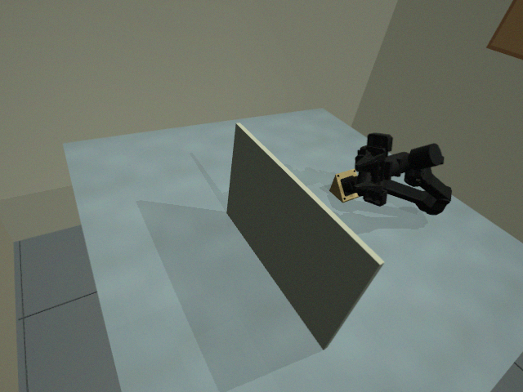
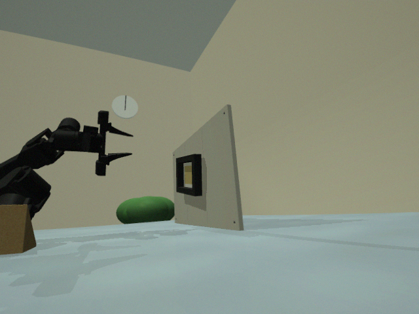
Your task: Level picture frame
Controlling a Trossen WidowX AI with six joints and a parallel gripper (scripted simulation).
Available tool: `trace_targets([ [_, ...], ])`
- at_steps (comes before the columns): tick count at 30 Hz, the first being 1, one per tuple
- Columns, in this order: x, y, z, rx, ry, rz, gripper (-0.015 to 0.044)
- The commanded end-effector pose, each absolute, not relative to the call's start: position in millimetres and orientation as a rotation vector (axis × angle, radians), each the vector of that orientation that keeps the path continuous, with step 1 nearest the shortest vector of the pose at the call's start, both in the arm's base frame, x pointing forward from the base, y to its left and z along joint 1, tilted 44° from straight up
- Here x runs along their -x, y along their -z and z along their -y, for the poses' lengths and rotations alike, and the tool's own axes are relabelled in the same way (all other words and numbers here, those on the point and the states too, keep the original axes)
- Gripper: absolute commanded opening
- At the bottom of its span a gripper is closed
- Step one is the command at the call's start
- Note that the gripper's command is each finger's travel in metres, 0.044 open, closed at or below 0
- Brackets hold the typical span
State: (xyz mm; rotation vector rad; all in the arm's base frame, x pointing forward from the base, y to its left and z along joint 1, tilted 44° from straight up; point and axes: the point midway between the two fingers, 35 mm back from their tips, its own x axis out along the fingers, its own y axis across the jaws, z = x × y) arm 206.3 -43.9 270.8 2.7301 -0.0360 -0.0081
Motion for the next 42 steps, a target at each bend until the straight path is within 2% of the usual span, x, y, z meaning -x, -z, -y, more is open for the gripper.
trace_targets([
  [1,-206,-271,43,-2.733,0.007,0.028,0.0260],
  [9,-211,-270,44,-2.716,0.008,0.035,0.0260],
  [19,-271,-247,21,-2.514,0.000,0.029,0.0260],
  [37,-272,-247,19,-2.511,0.000,0.029,0.0260],
  [42,-289,-251,20,-2.511,-0.001,0.030,0.0260],
])
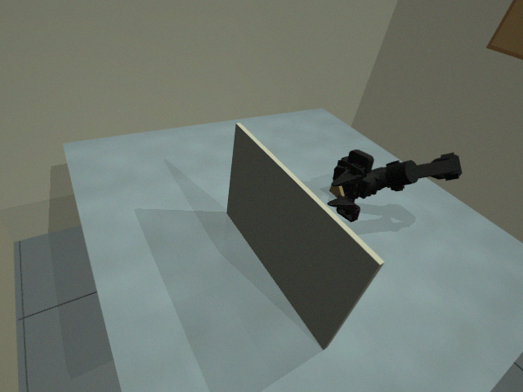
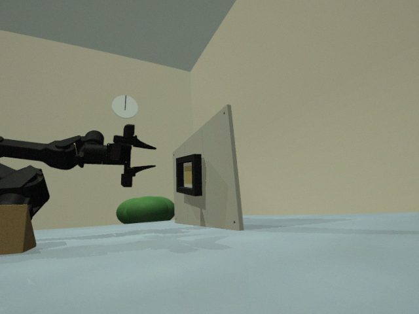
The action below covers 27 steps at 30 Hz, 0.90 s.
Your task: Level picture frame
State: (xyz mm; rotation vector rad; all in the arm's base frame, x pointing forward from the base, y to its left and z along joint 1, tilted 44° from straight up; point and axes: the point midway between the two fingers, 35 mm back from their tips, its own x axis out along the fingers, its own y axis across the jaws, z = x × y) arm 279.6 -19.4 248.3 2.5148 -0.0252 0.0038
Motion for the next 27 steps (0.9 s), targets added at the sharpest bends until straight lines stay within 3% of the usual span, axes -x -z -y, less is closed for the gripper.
trace_targets([
  [1,-295,-252,21,-2.511,-0.002,0.030,0.0260],
  [9,-351,-248,21,-2.511,-0.005,0.031,0.0260],
  [27,-355,-248,21,-2.511,-0.005,0.031,0.0260],
])
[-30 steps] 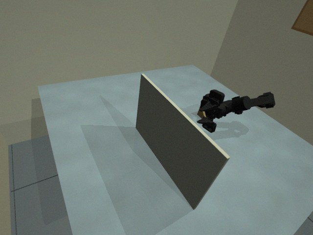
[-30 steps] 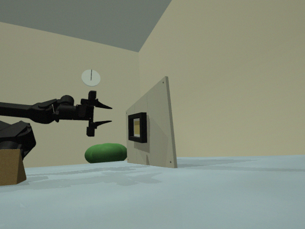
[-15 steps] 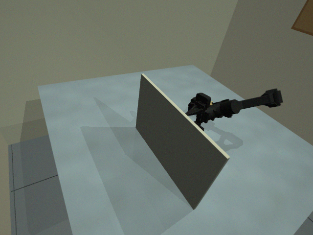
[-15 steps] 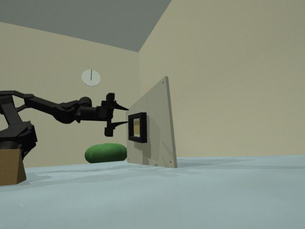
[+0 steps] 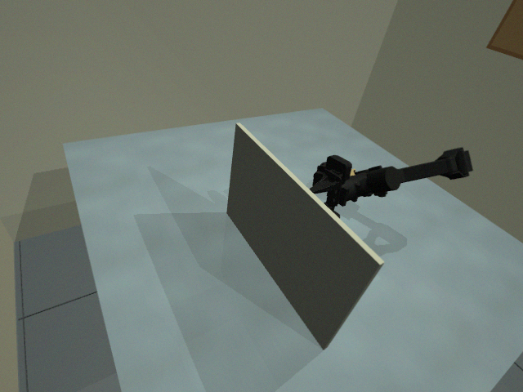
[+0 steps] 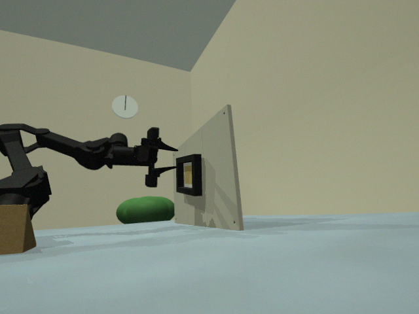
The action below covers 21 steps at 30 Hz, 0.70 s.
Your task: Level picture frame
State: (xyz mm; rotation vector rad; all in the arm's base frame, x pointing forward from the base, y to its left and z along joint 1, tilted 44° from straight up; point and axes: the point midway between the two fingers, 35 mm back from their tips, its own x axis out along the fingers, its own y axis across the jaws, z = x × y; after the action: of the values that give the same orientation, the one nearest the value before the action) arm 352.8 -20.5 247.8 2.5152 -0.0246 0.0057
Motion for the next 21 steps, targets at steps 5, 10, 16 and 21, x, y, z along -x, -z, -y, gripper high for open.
trace_targets([
  [5,-362,-249,21,-2.511,-0.006,0.031,0.0260],
  [10,-370,-250,22,-2.511,-0.006,0.031,0.0260],
  [16,-380,-250,22,-2.511,-0.007,0.031,0.0260],
  [21,-388,-249,22,-2.511,-0.008,0.032,0.0260],
])
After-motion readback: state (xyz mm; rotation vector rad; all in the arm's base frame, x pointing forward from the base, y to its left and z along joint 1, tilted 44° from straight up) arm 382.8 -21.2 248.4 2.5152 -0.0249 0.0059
